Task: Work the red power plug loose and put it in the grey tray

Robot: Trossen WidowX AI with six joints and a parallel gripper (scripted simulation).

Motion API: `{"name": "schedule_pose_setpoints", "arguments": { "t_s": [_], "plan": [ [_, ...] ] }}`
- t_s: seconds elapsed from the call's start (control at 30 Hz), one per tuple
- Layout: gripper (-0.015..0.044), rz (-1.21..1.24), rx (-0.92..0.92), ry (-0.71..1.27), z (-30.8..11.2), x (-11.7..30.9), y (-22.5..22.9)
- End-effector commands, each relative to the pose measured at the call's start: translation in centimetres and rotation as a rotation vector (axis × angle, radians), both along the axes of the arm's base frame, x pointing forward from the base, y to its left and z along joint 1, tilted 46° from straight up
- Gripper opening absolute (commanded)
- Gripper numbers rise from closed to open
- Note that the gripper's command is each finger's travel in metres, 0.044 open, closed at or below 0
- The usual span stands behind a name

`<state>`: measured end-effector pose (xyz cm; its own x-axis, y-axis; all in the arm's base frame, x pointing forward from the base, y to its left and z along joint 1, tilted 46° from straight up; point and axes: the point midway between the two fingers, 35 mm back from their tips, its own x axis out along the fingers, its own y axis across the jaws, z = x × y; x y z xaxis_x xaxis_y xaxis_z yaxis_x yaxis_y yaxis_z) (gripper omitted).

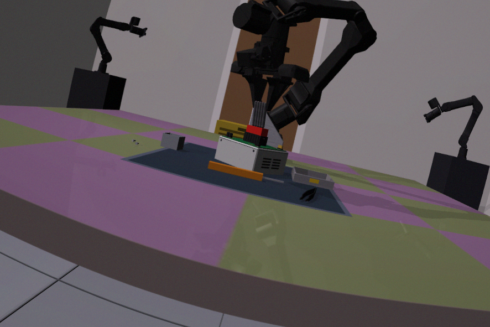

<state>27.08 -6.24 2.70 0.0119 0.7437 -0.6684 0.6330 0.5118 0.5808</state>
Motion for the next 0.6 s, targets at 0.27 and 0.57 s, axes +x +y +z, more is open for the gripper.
{"name": "schedule_pose_setpoints", "arguments": {
  "t_s": [0.27,0.57],
  "plan": [
    [0.0,-0.006,-0.043,0.004,1.4,0.2,-1.5],
    [0.0026,-0.006,-0.042,0.004,-0.4,0.2,0.3]
  ]
}}
